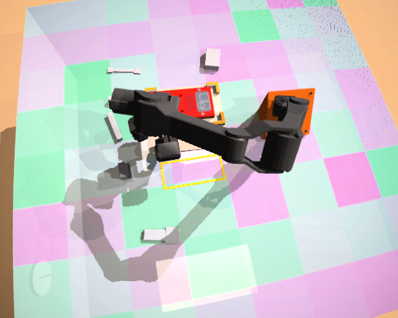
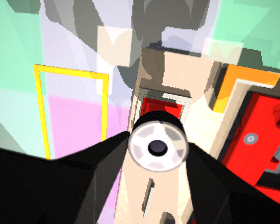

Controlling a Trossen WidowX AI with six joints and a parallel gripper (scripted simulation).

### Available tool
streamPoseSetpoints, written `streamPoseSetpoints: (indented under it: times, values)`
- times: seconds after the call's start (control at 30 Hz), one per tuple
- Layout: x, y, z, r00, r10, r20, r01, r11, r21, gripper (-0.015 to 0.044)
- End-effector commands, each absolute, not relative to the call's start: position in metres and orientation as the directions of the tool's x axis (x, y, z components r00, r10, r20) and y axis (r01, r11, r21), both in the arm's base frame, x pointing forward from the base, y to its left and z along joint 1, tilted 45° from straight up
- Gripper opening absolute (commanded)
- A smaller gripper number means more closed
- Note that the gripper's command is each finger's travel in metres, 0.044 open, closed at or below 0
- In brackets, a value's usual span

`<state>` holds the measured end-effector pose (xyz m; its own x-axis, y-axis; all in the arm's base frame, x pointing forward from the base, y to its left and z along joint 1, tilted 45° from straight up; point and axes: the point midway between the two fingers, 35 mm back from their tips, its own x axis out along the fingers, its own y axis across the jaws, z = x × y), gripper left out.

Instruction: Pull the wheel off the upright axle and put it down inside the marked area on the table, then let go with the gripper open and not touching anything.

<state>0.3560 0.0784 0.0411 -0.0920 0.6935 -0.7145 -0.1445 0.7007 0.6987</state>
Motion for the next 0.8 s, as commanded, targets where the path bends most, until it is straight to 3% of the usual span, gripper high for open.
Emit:
streamPoseSetpoints:
  times: [0.0, 0.77]
  values:
    - [0.3576, 0.0740, 0.0451, -0.080, 0.693, -0.716, -0.148, 0.702, 0.696, 0.0000]
    - [0.3581, 0.0687, 0.0504, -0.078, 0.694, -0.716, -0.146, 0.702, 0.697, 0.0000]
